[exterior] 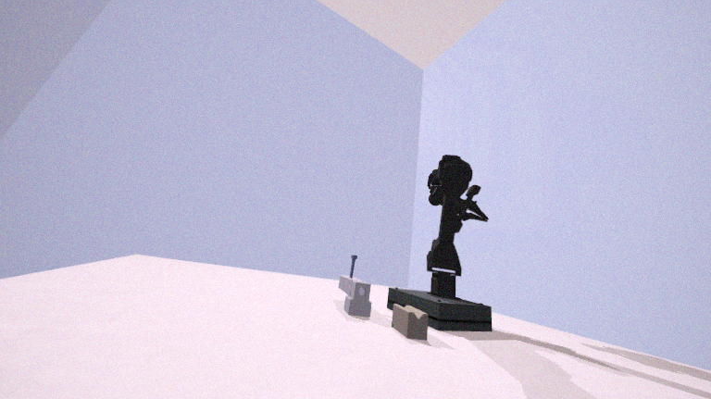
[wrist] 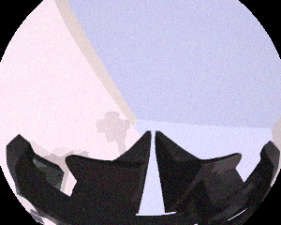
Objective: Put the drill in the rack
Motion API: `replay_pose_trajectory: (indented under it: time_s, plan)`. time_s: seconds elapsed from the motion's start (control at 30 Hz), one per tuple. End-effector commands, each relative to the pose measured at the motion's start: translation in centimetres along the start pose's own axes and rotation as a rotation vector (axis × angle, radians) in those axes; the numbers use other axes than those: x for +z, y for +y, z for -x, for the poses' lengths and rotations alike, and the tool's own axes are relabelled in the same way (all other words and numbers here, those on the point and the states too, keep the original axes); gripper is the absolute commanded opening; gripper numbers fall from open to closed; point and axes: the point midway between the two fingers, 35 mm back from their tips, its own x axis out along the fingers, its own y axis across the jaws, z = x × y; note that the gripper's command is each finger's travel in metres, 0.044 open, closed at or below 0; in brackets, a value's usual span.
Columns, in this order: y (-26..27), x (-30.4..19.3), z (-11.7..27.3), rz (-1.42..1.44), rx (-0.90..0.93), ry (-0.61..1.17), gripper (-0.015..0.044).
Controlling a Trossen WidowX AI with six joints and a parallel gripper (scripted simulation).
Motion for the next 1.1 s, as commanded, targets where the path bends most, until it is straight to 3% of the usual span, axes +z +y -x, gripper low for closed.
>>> replay_pose_trajectory:
  time_s: [0.0,0.23,0.47,0.8,1.07]
  plan:
    - [3.1,3.4,2.3,0.091,0.125,-0.155,0.0]
    - [10.1,7.3,9.3,0.326,0.365,-0.446,0.0]
    - [17.2,6.1,17.8,0.611,0.583,-0.684,0.0]
    - [24.7,-3.7,28.0,1.114,0.79,-0.948,0.0]
    - [27.4,-16.0,31.8,1.568,0.867,-1.085,0.0]
